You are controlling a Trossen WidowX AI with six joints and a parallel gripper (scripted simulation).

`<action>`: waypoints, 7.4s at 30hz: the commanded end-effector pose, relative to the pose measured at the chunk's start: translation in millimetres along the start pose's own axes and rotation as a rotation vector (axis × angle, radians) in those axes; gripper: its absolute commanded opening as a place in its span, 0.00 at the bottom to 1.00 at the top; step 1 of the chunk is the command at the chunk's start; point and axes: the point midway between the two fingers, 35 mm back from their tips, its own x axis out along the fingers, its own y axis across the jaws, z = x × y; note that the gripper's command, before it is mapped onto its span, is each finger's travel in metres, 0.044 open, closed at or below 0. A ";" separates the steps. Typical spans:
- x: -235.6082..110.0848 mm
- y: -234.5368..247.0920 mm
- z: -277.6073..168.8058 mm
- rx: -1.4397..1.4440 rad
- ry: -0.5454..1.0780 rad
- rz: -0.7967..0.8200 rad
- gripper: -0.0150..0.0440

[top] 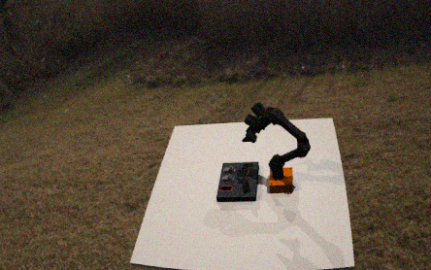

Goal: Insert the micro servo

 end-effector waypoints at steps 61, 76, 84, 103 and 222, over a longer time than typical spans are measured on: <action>184.9 78.6 -175.0 1.126 0.694 -0.579 1.00; 197.7 77.2 -189.7 1.126 0.694 -0.579 1.00; 197.9 77.2 -189.9 1.126 0.694 -0.579 0.69; 179.3 77.3 -173.3 1.126 0.695 -0.579 0.25; 282.9 108.5 -75.0 -0.171 0.840 0.000 0.25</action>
